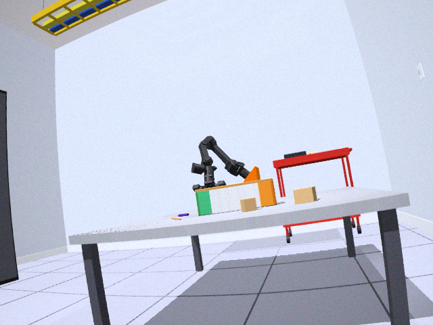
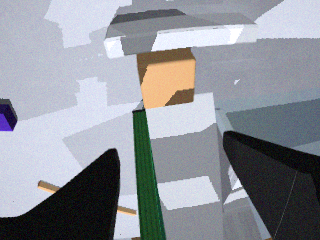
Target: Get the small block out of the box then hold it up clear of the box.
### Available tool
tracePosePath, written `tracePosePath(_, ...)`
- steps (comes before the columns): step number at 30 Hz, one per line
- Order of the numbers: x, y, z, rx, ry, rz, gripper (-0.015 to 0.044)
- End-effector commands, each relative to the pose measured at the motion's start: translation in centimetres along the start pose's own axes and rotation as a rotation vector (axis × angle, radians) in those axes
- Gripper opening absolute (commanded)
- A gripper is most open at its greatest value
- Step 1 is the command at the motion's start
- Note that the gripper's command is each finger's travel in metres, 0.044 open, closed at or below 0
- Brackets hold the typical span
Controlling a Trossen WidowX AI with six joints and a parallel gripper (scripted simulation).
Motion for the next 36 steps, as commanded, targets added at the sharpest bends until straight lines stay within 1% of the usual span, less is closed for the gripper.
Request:
tracePosePath(1,-0.6,0.3,-0.3,0.005,-0.007,-0.001,0.0285)
tracePosePath(33,-5.2,2.2,-1.1,0.007,-0.006,-0.003,0.0285)
tracePosePath(36,-5.2,2.2,-1.1,0.007,-0.006,-0.003,0.0206)
Point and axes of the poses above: the point midway between the two fingers, 35 mm back from their tips, its own x axis back along the fingers, its own z axis across the jaws, y = z × x, the point moved 1 cm from there along x, back along the fingers, and after that the axes turned 13 degrees about x, right-handed, at the moved point
